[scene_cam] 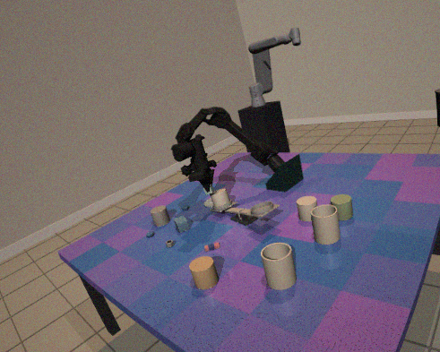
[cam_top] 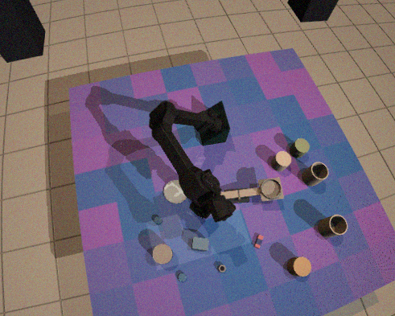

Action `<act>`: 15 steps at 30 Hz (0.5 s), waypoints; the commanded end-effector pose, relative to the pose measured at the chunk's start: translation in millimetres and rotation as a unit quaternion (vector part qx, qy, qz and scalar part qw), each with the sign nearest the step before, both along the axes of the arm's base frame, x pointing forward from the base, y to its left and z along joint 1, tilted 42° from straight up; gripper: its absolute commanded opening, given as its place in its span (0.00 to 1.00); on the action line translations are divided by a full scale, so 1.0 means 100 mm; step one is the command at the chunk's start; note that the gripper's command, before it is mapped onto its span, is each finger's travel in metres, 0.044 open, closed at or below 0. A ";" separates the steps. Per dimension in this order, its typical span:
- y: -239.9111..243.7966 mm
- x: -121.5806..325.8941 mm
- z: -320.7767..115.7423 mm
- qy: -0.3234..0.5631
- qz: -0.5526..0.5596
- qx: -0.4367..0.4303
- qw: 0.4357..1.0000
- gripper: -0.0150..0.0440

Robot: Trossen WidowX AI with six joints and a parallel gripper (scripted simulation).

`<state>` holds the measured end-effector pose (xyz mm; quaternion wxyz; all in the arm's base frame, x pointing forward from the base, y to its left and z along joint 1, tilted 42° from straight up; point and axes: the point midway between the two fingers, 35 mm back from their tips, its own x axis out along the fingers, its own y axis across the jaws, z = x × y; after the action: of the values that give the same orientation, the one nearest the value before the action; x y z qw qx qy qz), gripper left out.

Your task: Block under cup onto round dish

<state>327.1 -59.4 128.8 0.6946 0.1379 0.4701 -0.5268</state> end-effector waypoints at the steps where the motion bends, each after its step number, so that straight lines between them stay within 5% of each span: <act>1: -0.31 -0.21 0.12 0.004 0.003 -0.009 1.000 0.25; 15: -1.03 -0.96 0.41 0.007 -0.015 -0.048 0.999 0.25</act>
<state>251.6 -148.4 166.0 0.6932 0.1166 0.4499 -0.5509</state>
